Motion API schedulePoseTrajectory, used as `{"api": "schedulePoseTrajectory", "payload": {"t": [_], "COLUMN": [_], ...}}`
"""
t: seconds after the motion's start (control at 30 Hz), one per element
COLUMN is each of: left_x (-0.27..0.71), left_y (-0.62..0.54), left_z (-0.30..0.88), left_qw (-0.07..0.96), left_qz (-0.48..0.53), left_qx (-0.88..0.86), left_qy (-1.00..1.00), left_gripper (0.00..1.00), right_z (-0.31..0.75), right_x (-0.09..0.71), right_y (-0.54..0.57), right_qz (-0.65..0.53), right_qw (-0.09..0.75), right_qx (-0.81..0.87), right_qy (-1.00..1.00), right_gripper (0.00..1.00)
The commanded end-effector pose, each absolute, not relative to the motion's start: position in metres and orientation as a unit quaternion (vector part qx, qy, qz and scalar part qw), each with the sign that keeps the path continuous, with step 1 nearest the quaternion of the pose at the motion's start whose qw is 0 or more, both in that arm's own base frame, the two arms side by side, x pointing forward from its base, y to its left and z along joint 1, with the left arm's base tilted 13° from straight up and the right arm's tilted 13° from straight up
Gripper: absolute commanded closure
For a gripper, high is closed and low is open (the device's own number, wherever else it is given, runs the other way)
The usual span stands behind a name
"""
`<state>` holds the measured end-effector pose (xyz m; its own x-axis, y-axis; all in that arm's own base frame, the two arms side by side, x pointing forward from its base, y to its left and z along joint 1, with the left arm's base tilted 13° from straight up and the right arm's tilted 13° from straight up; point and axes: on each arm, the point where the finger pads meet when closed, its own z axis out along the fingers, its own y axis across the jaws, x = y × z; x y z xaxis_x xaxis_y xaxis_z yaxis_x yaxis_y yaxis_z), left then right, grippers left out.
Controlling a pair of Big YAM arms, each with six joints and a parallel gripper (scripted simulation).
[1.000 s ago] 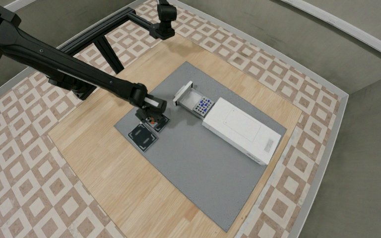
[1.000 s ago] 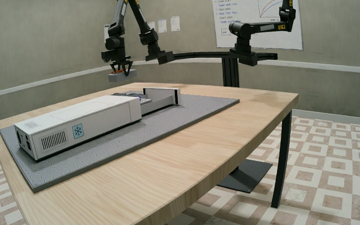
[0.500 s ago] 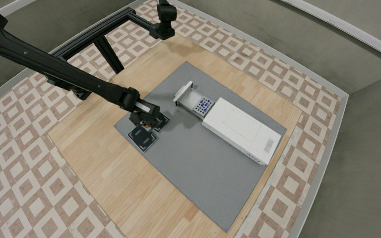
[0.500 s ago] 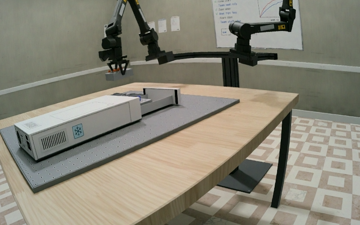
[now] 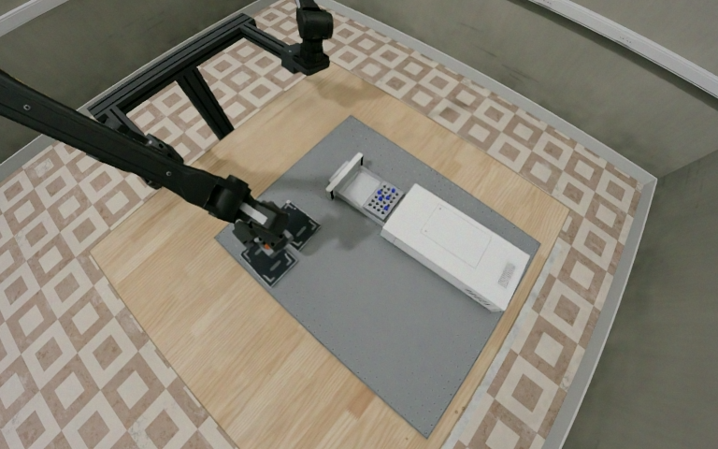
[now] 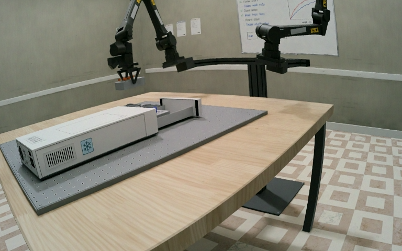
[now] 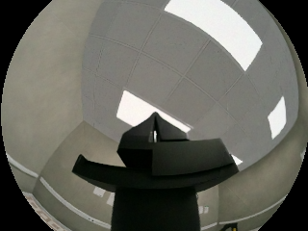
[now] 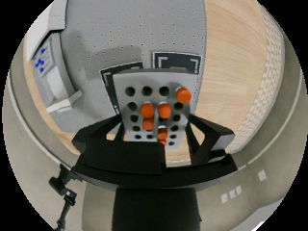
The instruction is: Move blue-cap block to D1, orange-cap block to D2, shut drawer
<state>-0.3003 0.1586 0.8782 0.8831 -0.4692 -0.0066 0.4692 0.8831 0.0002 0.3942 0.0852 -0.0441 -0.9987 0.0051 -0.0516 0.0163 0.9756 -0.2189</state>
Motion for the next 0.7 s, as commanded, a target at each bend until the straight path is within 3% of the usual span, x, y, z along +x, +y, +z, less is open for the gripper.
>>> {"api": "schedulePoseTrajectory", "payload": {"t": [0.0,0.67], "left_x": [-0.279,-0.279], "left_y": [0.148,0.148], "left_z": [0.886,0.886], "left_qw": [0.970,0.970], "left_qz": [-0.243,-0.243], "left_qx": [0.006,0.006], "left_qy": [0.020,0.020], "left_gripper": [1.00,1.00], "right_z": [-0.007,0.006], "right_x": [0.418,0.420], "right_y": [0.084,0.037], "right_qz": [-0.093,-0.095], "right_qw": [0.073,0.078], "right_qx": [-0.006,-0.005], "right_qy": [0.993,0.992], "right_gripper": [1.00,1.00]}}
